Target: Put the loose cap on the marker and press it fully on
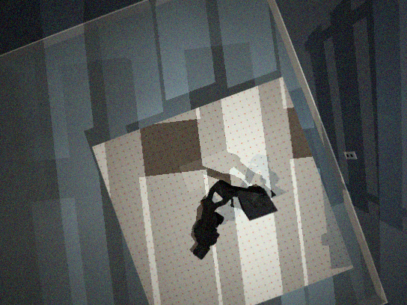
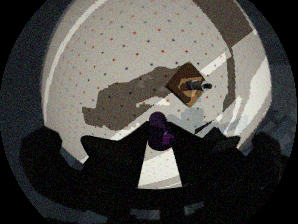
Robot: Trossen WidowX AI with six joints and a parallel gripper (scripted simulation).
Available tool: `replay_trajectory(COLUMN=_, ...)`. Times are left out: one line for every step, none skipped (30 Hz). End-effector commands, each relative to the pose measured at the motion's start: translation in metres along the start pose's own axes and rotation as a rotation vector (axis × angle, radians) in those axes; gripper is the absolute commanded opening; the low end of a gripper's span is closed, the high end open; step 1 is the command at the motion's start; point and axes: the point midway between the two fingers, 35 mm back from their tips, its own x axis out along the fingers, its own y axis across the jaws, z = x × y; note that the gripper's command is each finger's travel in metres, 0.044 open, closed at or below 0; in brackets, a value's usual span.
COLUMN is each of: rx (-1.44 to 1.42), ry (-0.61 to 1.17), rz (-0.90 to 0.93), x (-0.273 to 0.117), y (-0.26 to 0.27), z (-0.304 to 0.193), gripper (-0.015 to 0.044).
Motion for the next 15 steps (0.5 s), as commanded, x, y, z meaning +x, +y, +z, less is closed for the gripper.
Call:
replay_trajectory(rx=-0.001, ry=-0.003, rz=0.003, x=-0.006, y=-0.008, z=0.009, gripper=0.0)
replay_trajectory(rx=-0.001, ry=-0.003, rz=0.003, x=-0.008, y=-0.01, z=0.011, gripper=0.0)
replay_trajectory(rx=-0.001, ry=-0.003, rz=0.003, x=-0.009, y=-0.012, z=0.013, gripper=0.0)
replay_trajectory(rx=-0.001, ry=-0.003, rz=0.003, x=-0.01, y=-0.014, z=0.015, gripper=0.0)
replay_trajectory(rx=-0.001, ry=-0.003, rz=0.003, x=-0.012, y=-0.017, z=0.018, gripper=0.0)
replay_trajectory(rx=-0.001, ry=-0.003, rz=0.003, x=-0.013, y=-0.019, z=0.02, gripper=0.0)
replay_trajectory(rx=-0.001, ry=-0.003, rz=0.003, x=-0.014, y=-0.021, z=0.022, gripper=0.0)
replay_trajectory(rx=-0.001, ry=-0.003, rz=0.003, x=-0.016, y=-0.023, z=0.024, gripper=0.0)
replay_trajectory(rx=-0.001, ry=-0.003, rz=0.003, x=-0.017, y=-0.025, z=0.026, gripper=0.0)
replay_trajectory(rx=-0.001, ry=-0.003, rz=0.003, x=-0.018, y=-0.027, z=0.028, gripper=0.0)
replay_trajectory(rx=-0.001, ry=-0.003, rz=0.003, x=-0.019, y=-0.03, z=0.03, gripper=0.0)
replay_trajectory(rx=-0.001, ry=-0.003, rz=0.003, x=-0.021, y=-0.032, z=0.032, gripper=0.0)
replay_trajectory(rx=-0.001, ry=-0.003, rz=0.002, x=-0.022, y=-0.034, z=0.034, gripper=0.0)
replay_trajectory(rx=-0.001, ry=-0.003, rz=0.002, x=-0.023, y=-0.037, z=0.036, gripper=0.0)
replay_trajectory(rx=-0.001, ry=-0.003, rz=0.002, x=-0.024, y=-0.039, z=0.038, gripper=0.0)
